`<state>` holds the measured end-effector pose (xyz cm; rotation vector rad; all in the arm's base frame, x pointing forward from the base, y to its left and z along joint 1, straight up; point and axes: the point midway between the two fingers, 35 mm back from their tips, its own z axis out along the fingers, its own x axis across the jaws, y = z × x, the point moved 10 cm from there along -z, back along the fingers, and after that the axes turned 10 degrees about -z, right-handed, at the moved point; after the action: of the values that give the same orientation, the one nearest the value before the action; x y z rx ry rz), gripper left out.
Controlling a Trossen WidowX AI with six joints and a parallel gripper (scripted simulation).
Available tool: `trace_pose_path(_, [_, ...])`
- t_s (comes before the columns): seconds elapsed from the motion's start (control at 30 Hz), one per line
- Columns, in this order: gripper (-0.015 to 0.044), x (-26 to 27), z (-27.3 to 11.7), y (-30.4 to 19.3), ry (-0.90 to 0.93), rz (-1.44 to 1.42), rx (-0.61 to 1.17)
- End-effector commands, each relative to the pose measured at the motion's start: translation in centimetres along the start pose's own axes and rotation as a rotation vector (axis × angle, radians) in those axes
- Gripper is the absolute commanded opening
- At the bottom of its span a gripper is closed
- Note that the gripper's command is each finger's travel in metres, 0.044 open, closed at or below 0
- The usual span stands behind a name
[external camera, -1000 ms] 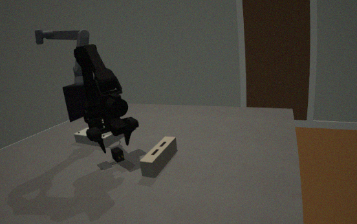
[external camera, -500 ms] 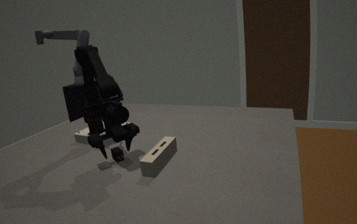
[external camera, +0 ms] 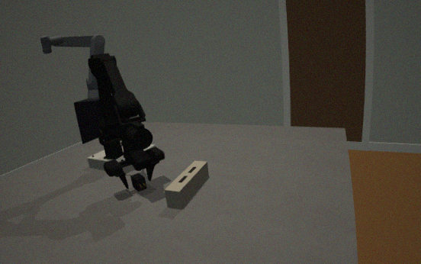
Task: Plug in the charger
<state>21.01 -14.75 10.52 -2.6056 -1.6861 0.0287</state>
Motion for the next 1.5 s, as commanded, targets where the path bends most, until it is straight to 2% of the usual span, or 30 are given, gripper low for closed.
trace_pose_path(0.0, [0.0282,0.0,0.0,0.0,0.0,0.0,-0.001])
trace_pose_path(0.23, [0.0099,0.0,0.0,0.0,0.0,0.0,-0.001])
trace_pose_path(0.4, [0.0065,0.0,0.0,0.0,0.0,0.0,-0.001])
trace_pose_path(0.5, [0.0,0.0,-0.5,0.0,0.001,0.0,0.0])
trace_pose_path(0.9, [0.0,0.0,-5.4,-0.8,0.006,0.002,0.007])
trace_pose_path(1.47, [0.0,1.9,-4.2,0.5,-0.004,-0.161,0.005])
